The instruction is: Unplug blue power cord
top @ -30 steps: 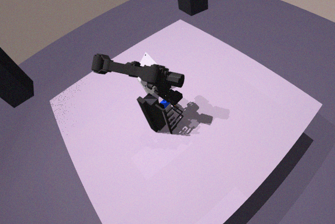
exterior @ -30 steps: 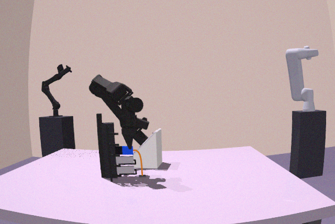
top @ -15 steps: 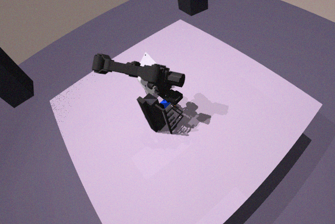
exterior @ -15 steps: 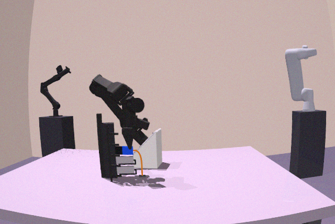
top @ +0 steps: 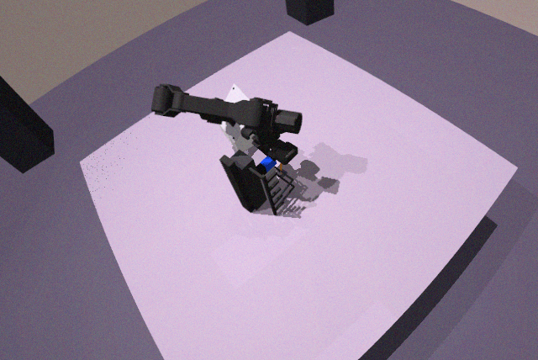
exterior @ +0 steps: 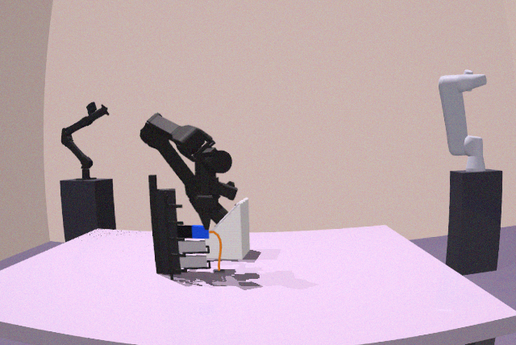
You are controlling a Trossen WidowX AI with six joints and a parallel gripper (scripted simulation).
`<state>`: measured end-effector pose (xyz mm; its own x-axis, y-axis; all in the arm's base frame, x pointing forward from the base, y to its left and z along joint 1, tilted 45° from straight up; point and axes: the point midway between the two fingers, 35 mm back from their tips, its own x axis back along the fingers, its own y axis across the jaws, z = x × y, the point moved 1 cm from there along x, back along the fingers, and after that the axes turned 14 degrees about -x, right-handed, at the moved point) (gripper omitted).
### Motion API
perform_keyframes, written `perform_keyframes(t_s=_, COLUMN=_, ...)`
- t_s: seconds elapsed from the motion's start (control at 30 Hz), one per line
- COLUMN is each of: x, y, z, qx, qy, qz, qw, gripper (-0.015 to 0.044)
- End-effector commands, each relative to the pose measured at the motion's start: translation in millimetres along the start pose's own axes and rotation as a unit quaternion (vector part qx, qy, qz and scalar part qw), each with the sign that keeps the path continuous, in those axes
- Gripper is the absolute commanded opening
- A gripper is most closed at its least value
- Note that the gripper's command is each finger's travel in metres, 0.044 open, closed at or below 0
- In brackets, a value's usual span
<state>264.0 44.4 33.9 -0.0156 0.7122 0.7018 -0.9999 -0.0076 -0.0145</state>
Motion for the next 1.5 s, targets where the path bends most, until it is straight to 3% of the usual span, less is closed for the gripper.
perform_keyframes(t_s=0.0, x=4, y=6, z=-22, qx=0.012, qy=-0.015, qz=-0.002, qw=1.0, gripper=0.0)
perform_keyframes(t_s=0.27, x=5, y=11, z=-34, qx=0.012, qy=-0.015, qz=-0.002, qw=1.0, gripper=0.0)
perform_keyframes(t_s=0.7, x=4, y=10, z=-27, qx=0.013, qy=-0.012, qz=-0.002, qw=1.0, gripper=0.0341)
perform_keyframes(t_s=0.83, x=10, y=14, z=-49, qx=0.013, qy=-0.014, qz=-0.002, qw=1.0, gripper=0.044)
perform_keyframes(t_s=0.97, x=18, y=25, z=-83, qx=0.013, qy=-0.014, qz=-0.002, qw=1.0, gripper=0.044)
perform_keyframes(t_s=1.47, x=18, y=26, z=-85, qx=0.013, qy=-0.014, qz=-0.002, qw=1.0, gripper=0.044)
